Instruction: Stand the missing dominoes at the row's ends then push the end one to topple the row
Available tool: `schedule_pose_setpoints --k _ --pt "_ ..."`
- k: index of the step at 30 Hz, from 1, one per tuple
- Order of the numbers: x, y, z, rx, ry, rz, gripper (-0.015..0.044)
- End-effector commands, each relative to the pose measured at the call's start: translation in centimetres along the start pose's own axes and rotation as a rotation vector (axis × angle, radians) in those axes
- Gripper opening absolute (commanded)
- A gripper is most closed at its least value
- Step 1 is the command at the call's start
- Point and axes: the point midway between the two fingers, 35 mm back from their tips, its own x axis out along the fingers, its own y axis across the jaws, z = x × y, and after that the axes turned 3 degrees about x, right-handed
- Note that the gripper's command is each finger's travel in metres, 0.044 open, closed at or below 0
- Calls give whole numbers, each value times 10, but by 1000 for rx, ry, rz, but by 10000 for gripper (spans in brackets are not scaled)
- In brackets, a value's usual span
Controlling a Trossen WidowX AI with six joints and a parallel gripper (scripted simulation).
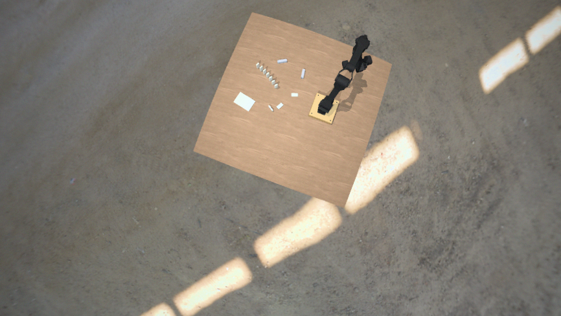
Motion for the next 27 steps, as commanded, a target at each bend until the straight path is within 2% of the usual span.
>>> schedule_pose_setpoints --k 1,3,8,12,27 --pt "0 -2 -2 -23 4 0 426" --pt "-4 -20 -15 -203 36 4 440" --pt "-19 -97 -51 -899 150 48 440" --pt "-25 -144 -62 -1299 206 92 440" --pt "-34 -294 -51 -2582 333 331 440"
